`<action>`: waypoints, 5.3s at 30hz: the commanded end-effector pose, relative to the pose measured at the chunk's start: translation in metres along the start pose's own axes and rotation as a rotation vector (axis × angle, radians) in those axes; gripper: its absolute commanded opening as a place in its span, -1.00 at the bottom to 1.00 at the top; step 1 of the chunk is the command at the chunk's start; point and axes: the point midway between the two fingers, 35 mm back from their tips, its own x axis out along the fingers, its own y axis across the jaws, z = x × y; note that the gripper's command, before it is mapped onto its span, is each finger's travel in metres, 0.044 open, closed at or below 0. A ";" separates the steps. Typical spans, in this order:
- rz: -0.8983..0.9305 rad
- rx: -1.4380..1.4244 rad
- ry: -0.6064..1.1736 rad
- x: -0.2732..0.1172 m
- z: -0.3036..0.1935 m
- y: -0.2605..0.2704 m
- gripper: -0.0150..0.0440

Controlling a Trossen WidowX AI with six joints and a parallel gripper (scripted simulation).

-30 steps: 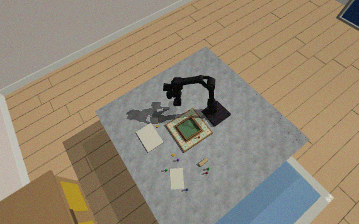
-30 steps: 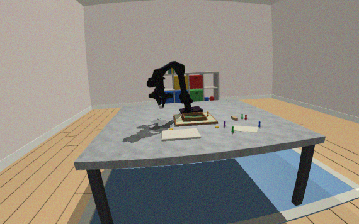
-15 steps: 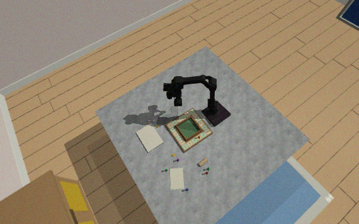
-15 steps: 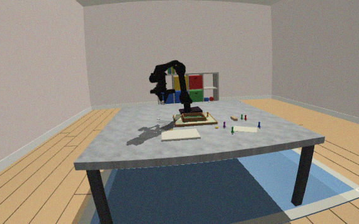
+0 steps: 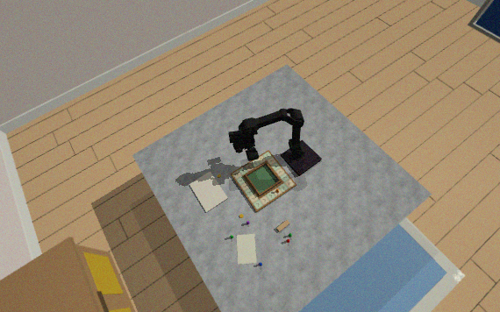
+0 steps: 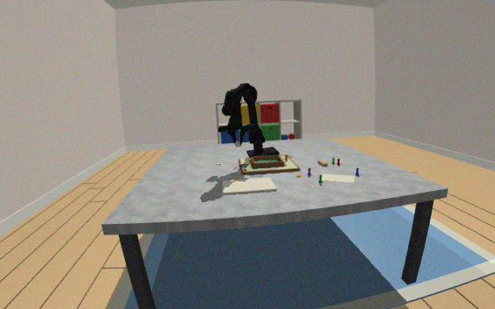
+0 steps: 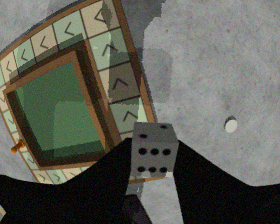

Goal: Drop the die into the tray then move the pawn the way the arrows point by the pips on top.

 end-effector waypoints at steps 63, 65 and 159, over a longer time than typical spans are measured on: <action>0.132 -0.343 -0.811 0.021 -0.041 0.142 -0.49; 0.132 -0.343 -0.810 0.008 -0.053 0.137 -0.49; -0.019 0.339 0.026 0.067 -0.098 0.241 0.19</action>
